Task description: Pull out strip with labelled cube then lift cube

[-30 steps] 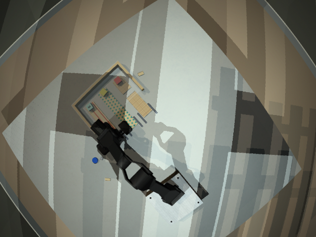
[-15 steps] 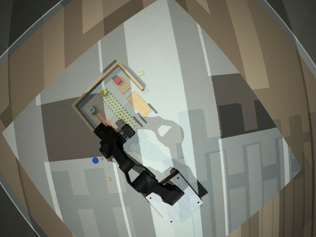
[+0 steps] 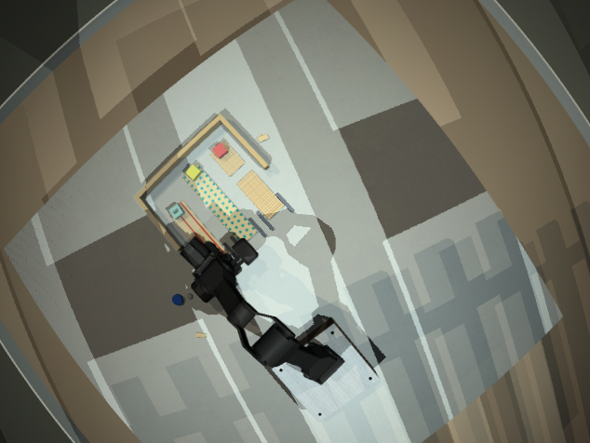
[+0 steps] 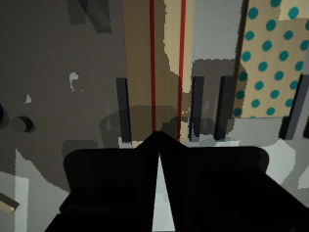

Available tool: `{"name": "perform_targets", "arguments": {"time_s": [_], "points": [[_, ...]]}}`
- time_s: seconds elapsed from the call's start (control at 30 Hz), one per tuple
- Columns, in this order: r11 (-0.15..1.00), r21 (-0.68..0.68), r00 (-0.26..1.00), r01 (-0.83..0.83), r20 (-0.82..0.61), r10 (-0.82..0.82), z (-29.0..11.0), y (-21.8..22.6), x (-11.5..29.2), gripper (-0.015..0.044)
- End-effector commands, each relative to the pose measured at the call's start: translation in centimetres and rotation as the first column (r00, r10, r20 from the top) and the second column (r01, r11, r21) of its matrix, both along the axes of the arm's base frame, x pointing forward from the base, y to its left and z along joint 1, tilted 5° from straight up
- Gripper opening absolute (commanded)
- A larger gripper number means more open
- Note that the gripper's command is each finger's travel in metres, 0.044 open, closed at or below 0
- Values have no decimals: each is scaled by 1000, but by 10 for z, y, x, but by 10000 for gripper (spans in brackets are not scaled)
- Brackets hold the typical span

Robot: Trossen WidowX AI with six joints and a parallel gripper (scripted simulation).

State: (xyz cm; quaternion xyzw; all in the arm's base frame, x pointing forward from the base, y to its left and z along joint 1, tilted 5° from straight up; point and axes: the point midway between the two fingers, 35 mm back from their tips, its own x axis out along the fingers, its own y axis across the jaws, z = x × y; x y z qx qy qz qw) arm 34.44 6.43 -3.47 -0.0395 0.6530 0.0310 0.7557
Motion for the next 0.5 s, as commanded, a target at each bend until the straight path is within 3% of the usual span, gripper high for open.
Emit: {"name": "perform_targets", "arguments": {"time_s": [0.0, 0.47], "points": [[1000, -8, 1000, 3, -28, -3, -7, -3, -15, 0], [1000, -8, 1000, 3, -30, -3, -10, -5, -34, 0]]}}
